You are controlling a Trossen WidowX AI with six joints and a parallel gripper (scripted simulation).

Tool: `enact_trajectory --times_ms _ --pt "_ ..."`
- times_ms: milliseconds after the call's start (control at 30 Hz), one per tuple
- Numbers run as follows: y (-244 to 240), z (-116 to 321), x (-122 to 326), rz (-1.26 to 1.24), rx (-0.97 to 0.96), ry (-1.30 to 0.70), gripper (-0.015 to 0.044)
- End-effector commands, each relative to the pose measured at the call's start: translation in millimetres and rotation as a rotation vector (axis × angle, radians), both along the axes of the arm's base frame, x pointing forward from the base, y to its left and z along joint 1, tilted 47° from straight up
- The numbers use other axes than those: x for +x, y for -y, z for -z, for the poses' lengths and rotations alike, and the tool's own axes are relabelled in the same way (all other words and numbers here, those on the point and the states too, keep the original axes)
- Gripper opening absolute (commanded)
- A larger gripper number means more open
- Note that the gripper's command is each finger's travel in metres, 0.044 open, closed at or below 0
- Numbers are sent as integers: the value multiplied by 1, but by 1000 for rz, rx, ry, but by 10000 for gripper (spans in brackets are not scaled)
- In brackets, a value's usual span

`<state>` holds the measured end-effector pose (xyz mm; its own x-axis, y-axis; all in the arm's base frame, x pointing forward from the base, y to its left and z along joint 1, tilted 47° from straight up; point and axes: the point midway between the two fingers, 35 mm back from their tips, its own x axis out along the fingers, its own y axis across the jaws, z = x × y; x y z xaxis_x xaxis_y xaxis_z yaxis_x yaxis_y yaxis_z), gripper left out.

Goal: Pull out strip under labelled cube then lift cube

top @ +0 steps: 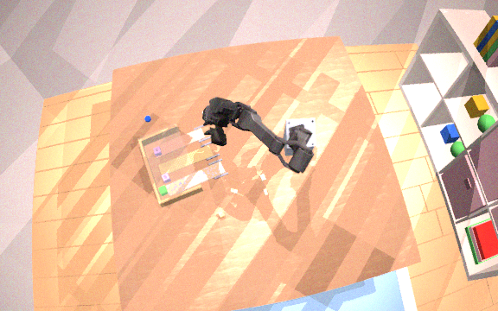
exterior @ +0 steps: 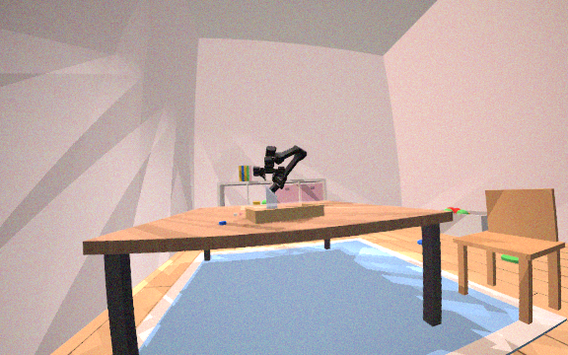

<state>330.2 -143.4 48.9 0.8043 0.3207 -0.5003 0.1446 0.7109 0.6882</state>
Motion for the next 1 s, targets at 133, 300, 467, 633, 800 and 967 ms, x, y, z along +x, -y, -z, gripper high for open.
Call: enact_trajectory --times_ms 133,300,467,633,800,967 --pt "16 46 47 -246 -56 -183 0" --pt "16 73 63 -408 -72 -251 0" --pt "12 100 72 -584 -71 -301 0" --pt "2 125 74 -761 -46 -330 0" --pt "1 128 74 -786 -42 -333 0" --pt "1 128 74 -786 -42 -333 0"
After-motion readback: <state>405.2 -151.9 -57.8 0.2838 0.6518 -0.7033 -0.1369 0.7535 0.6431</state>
